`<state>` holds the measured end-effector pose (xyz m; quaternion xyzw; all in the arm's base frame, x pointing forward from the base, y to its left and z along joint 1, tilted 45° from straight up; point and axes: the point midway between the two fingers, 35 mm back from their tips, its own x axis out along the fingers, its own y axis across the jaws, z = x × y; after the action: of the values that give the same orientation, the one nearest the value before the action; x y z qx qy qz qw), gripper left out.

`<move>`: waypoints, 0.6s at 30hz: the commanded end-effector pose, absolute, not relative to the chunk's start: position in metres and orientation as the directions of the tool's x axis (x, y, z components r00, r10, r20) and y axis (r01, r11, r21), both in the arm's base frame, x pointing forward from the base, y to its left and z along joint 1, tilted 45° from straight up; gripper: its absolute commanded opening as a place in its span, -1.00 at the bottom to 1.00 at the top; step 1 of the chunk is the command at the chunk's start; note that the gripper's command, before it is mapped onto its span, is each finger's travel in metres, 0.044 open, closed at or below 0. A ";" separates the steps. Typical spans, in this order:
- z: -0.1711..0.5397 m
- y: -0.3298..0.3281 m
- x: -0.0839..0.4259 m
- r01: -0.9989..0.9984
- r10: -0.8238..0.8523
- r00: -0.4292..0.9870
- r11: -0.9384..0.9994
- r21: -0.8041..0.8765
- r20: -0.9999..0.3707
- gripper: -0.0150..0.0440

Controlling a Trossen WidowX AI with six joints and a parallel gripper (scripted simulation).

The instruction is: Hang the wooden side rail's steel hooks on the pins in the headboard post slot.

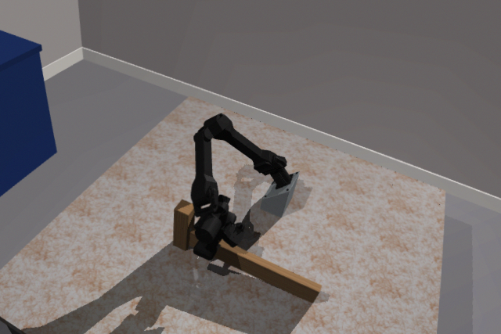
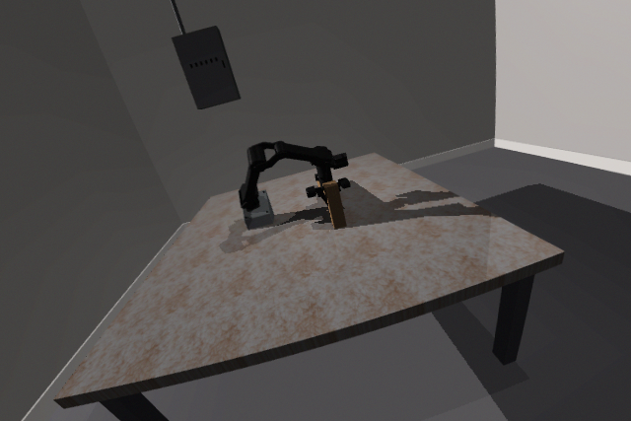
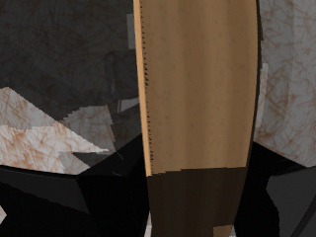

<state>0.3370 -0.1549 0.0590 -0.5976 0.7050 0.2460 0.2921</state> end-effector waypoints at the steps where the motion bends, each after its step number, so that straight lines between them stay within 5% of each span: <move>1: 0.059 -0.153 0.339 -0.988 -0.704 -0.106 0.153 -0.004 -0.702 -0.49; 18: 0.058 -0.155 0.338 -0.987 -0.701 -0.111 0.159 -0.003 -0.705 -0.40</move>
<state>0.3376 -0.1550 0.0576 -0.6000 0.7034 0.2461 0.2909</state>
